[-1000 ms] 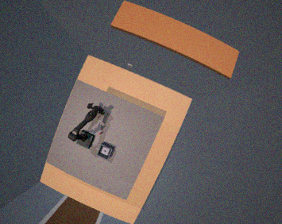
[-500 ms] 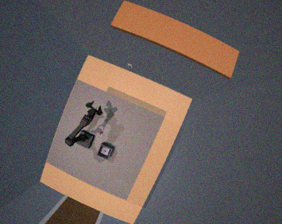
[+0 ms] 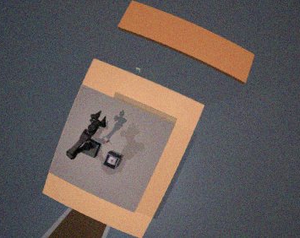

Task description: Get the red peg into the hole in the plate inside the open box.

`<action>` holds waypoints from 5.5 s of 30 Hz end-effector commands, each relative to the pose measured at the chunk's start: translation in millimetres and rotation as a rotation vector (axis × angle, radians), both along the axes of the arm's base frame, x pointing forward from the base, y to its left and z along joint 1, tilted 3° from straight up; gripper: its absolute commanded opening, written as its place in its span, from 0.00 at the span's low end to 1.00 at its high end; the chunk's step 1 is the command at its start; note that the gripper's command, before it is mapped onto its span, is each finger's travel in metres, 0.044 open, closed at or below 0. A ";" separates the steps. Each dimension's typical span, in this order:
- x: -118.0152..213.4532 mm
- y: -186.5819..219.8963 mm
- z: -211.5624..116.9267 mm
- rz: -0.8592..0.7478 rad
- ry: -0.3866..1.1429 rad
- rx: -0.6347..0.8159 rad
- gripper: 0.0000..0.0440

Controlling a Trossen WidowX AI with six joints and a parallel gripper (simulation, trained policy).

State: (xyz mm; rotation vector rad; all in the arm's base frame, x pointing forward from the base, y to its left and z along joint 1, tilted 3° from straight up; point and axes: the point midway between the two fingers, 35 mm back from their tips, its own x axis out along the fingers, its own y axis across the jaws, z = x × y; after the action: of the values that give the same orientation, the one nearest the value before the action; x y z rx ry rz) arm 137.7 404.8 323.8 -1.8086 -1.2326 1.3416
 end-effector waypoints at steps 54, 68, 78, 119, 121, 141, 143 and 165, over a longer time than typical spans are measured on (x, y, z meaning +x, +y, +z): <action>94.5 -154.2 -70.0 -1.394 1.376 0.321 1.00; 93.4 -191.5 -114.4 -1.779 1.654 0.438 1.00; 87.5 -219.7 -143.6 -2.074 1.809 0.559 1.00; 45.6 -300.3 -283.0 -3.127 1.872 1.549 1.00; 45.8 -299.6 -291.8 -3.118 1.889 1.601 1.00; 37.1 -297.5 -321.7 -3.224 1.994 1.745 0.12; 37.2 -297.6 -321.1 -3.241 2.005 1.726 0.00; 70.3 -334.8 -257.5 -2.973 1.846 1.821 0.00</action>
State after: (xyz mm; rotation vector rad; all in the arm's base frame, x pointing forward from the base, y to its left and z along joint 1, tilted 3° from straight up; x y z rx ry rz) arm 201.4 75.8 54.4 -1.9368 -3.8031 2.0114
